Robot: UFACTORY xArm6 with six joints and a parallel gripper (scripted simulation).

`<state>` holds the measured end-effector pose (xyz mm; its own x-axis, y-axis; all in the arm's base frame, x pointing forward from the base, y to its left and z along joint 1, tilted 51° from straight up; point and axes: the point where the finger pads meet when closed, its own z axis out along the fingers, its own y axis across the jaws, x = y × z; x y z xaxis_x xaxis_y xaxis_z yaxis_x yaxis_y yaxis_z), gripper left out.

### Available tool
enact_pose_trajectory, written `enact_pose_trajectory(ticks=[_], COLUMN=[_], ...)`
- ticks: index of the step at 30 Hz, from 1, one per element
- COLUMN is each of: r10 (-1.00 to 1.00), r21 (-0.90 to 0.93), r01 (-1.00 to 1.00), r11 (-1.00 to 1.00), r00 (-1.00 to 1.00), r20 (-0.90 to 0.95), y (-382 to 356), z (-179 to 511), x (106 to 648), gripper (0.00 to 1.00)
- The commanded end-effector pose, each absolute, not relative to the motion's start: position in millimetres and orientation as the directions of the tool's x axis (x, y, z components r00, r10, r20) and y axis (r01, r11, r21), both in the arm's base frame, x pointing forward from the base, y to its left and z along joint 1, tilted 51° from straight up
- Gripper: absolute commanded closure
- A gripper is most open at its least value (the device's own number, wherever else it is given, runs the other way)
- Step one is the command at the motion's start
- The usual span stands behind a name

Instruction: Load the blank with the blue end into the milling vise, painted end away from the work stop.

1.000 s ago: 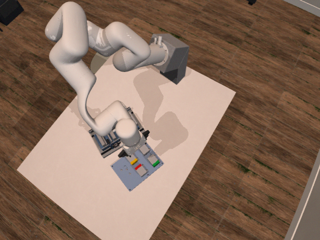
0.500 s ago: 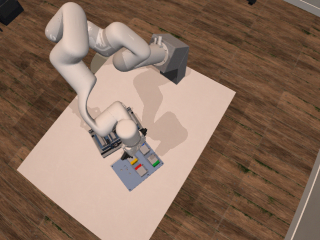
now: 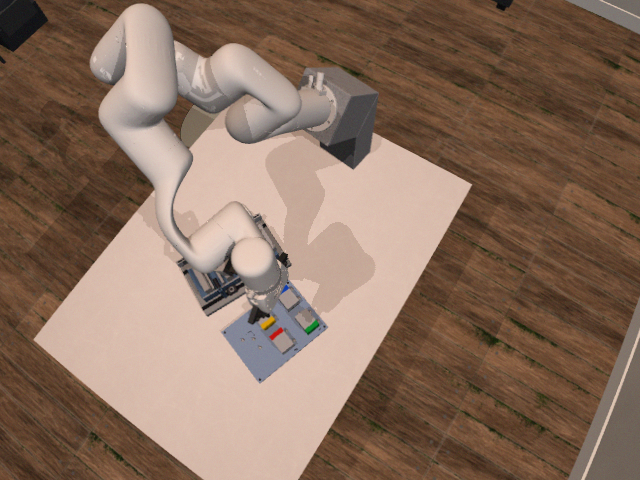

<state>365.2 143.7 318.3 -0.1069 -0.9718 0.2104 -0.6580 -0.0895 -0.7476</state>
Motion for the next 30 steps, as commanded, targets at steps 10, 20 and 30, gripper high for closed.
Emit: enact_pose_trajectory(ticks=[10,20,30], r10=[-0.927,-0.896,-0.834], r21=[-0.682,-0.647,-0.581], r01=[-0.663,-0.657,-0.636], r11=[-0.307,-0.388,-0.507], r00=[0.045,0.104,0.193], r20=[0.373,0.432,0.517], y=[144.2,144.2,144.2], z=[319.3,319.3,319.2], x=[365.5,365.6,365.7], gripper=[0.0,0.0,0.0])
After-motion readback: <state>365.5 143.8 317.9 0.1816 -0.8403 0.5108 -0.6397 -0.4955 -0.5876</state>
